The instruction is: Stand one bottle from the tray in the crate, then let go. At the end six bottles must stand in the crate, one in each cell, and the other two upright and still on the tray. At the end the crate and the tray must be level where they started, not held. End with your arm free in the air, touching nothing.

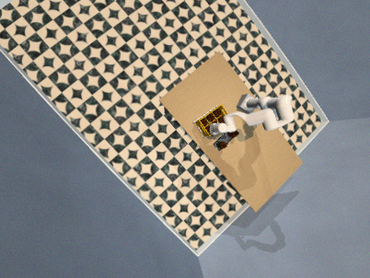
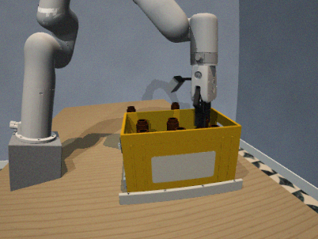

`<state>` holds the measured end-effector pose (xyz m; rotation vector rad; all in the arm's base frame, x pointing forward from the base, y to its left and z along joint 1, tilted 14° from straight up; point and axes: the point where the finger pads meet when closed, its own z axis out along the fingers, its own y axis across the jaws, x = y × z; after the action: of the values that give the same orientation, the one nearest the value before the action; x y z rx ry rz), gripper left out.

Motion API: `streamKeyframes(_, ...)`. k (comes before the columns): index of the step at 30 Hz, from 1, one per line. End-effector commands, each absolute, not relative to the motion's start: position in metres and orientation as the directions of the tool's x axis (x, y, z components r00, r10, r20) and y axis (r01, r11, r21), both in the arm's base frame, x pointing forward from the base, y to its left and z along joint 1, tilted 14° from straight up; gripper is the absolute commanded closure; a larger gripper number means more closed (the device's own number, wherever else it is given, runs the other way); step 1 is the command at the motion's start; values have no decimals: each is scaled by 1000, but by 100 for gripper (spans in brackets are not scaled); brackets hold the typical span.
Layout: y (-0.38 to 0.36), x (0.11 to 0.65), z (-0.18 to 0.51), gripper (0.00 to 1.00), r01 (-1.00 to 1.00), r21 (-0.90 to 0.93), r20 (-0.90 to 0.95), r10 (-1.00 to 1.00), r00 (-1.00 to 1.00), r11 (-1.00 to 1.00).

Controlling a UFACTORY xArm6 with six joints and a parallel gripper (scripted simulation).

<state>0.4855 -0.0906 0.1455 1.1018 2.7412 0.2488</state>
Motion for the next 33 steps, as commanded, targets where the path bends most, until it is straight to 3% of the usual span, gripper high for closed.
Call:
streamKeyframes(1, -91, 487, 147, 100, 666, 222, -105, 697, -710, 712)
streamKeyframes(13, -91, 487, 147, 100, 666, 222, -105, 697, -710, 712)
streamKeyframes(14, -91, 487, 147, 35, 666, 222, -105, 697, -710, 712)
streamKeyframes(33, -91, 487, 147, 35, 666, 222, -105, 697, -710, 712)
